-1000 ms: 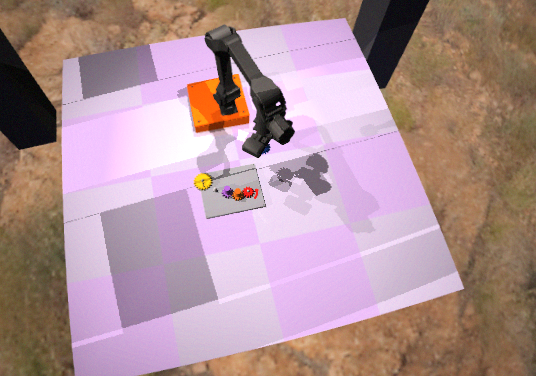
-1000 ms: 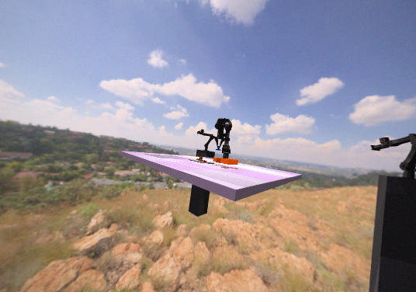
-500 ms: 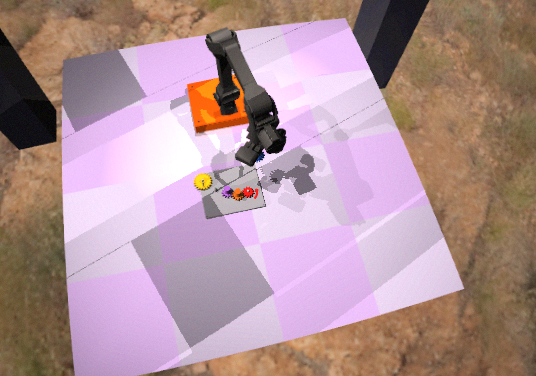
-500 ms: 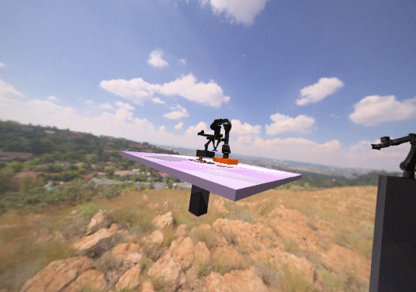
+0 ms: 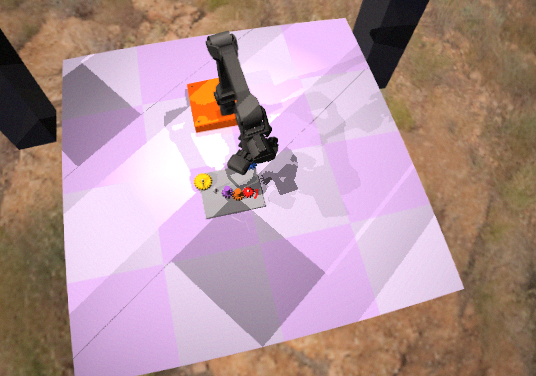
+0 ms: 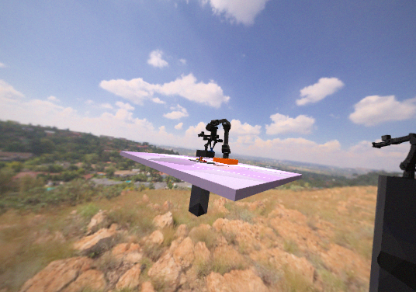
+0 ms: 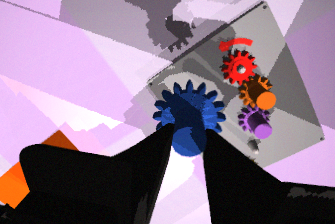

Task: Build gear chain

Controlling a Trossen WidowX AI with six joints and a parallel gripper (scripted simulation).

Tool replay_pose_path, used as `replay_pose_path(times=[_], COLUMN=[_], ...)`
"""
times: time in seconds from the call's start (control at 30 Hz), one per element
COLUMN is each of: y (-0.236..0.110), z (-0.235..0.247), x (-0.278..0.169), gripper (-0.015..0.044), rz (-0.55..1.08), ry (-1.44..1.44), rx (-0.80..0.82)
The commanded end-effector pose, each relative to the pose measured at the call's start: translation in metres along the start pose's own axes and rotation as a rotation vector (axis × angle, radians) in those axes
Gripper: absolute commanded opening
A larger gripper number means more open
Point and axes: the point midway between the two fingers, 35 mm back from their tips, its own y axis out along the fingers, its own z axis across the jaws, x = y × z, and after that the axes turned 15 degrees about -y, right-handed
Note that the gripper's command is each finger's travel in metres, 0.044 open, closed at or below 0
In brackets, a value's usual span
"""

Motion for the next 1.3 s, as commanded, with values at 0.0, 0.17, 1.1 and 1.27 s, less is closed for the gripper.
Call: replay_pose_path(times=[0.0,0.17,1.1,1.27], y=[0.003,0.007,0.031,0.036], z=[-0.008,-0.017,-0.060,-0.066], x=[-0.005,-0.012,-0.062,-0.072], gripper=[0.0000,0.0000,0.0000,0.0000], rz=[0.002,0.002,0.009,0.010], ry=[-0.004,-0.006,-0.019,-0.021], rx=[-0.004,-0.005,-0.010,-0.010])
